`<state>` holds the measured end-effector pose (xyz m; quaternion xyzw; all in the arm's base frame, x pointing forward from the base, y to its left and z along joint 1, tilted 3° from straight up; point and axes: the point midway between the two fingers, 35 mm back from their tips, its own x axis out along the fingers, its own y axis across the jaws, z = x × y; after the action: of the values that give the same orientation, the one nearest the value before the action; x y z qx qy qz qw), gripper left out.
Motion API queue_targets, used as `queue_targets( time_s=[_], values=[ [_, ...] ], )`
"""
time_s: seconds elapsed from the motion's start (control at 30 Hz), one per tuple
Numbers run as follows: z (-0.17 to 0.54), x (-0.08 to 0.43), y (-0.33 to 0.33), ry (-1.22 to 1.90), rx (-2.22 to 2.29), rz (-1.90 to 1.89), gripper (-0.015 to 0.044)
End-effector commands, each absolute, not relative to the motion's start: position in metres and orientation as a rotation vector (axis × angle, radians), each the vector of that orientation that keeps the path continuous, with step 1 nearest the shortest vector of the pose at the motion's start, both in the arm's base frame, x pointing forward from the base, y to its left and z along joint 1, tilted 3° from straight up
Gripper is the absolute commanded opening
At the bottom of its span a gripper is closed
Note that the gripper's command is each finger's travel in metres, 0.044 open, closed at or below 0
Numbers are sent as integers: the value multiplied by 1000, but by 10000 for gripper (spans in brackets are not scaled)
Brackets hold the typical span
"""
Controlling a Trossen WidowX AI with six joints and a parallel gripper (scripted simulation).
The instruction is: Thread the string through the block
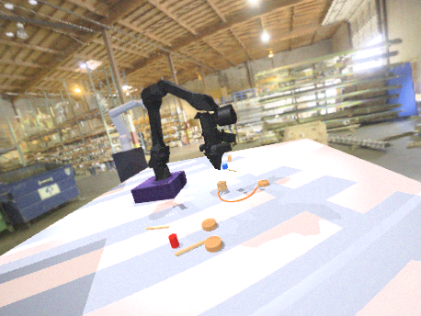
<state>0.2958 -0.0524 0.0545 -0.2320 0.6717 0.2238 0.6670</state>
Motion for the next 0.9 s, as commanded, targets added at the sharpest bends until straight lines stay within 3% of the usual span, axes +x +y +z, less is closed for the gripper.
queue_targets(
  time_s=[0.0, 0.87],
  values=[
    [56, 296, -34, 1570, 115, -103, 124],
    [56, 295, -12, 1324, 1061, -1038, 124]
  ],
)
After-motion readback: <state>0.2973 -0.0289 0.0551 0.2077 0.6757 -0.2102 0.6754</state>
